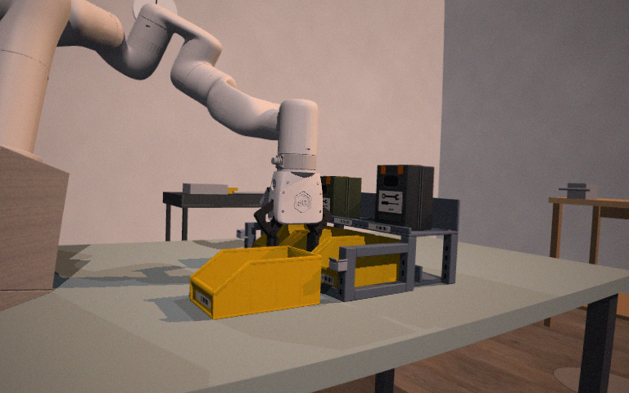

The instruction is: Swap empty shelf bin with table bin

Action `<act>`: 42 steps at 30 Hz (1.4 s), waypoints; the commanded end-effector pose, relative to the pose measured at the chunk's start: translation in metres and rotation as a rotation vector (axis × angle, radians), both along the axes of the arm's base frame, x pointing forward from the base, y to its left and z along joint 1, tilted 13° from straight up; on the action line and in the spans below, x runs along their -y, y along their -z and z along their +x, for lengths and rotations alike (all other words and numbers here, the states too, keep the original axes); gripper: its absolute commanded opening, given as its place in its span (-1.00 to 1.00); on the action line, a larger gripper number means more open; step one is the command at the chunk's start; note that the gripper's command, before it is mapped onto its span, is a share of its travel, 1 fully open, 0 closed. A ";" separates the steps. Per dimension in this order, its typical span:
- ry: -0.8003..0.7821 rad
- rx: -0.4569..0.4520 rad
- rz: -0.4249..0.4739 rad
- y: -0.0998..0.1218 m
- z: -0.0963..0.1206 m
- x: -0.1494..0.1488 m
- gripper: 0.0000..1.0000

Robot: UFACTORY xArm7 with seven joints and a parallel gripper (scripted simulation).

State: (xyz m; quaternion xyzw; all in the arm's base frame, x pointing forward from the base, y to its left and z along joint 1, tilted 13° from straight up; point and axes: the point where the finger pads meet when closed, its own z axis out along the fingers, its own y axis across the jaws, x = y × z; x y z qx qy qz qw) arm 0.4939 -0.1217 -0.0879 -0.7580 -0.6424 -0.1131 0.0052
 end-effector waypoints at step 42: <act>0.001 0.004 -0.002 0.004 0.002 0.000 -1.00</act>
